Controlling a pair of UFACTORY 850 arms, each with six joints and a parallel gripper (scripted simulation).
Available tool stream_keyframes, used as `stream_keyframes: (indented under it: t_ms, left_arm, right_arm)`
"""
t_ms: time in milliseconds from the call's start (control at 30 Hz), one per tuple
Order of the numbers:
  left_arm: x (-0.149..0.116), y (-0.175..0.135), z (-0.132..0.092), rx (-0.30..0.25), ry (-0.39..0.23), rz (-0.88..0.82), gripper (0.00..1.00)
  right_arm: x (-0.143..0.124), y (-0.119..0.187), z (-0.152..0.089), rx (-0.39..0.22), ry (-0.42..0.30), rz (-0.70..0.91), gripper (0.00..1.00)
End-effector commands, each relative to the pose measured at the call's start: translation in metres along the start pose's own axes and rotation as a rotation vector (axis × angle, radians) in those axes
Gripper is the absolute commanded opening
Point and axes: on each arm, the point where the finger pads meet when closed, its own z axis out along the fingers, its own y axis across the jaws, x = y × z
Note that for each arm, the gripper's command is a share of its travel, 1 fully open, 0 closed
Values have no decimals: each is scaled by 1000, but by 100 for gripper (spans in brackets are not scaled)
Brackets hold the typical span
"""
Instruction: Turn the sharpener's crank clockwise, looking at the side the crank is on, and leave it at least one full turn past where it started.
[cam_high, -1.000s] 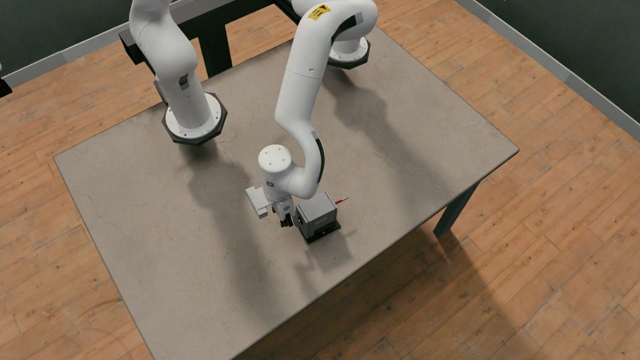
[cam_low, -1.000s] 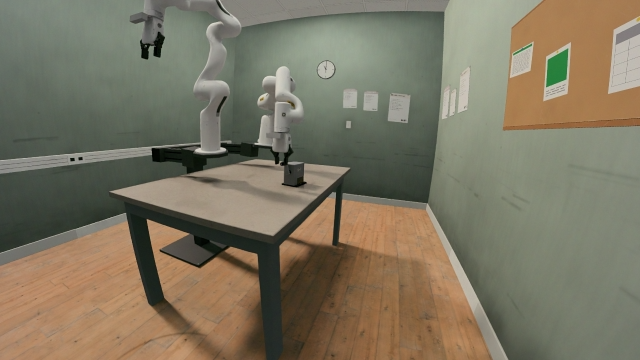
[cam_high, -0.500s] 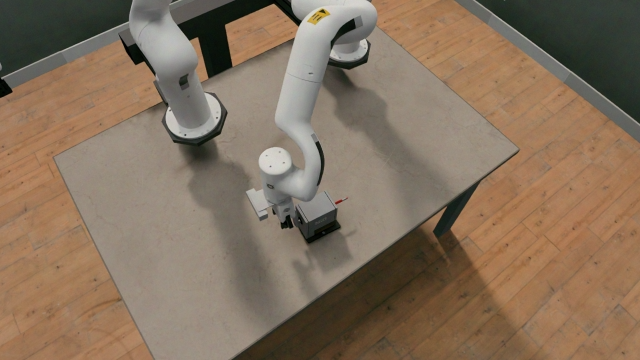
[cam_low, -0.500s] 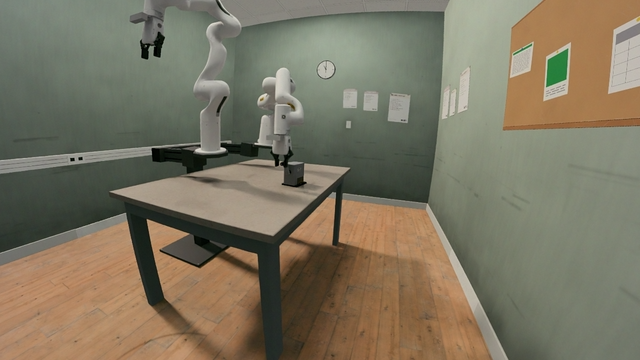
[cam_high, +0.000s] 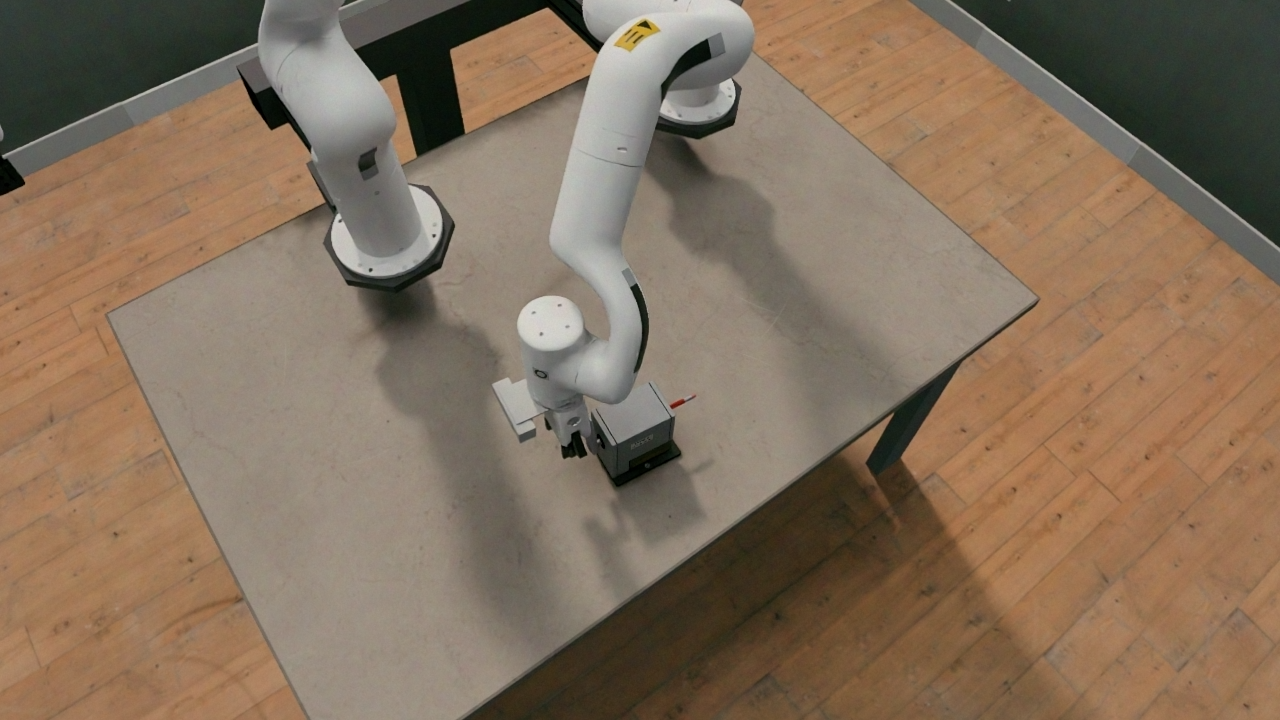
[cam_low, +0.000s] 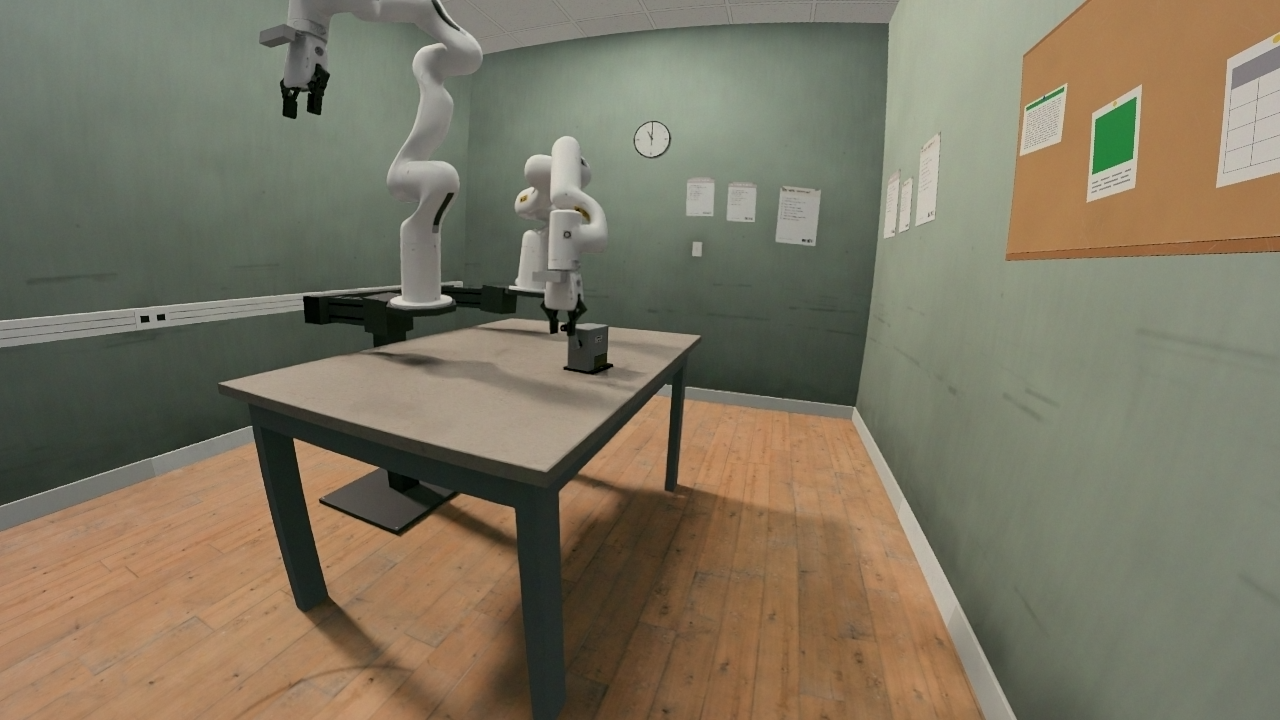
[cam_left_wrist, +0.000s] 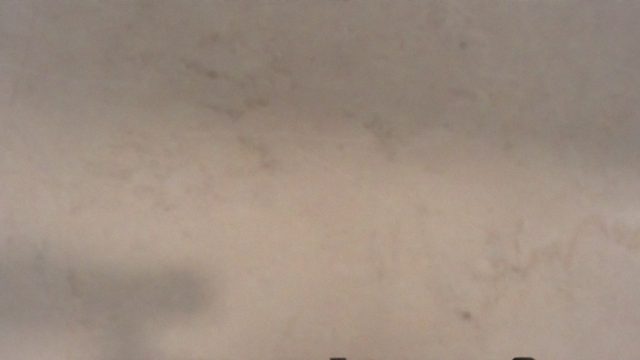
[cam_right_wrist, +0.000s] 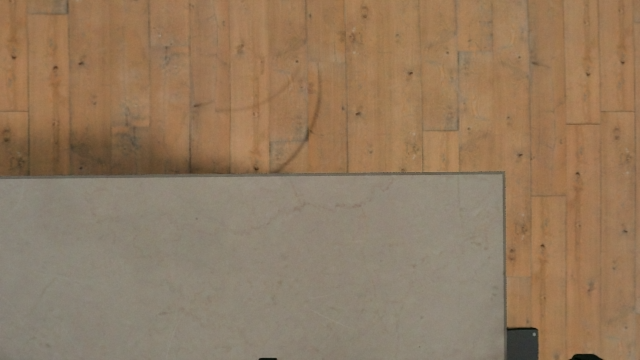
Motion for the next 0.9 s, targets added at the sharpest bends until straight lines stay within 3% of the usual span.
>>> stream_keyframes:
  t_ms: [0,167,200,867]
  left_arm:
    - [1,-1,-1,2,2,0,55]
    - [1,-1,-1,2,2,0,55]
    - [1,-1,-1,2,2,0,0]
    - [1,-1,-1,2,2,0,0]
  right_arm:
    - [0,0,-1,0,2,0,100]
    - [0,0,-1,0,2,0,100]
    - [0,0,-1,0,2,0,100]
    - [0,0,-1,0,2,0,100]
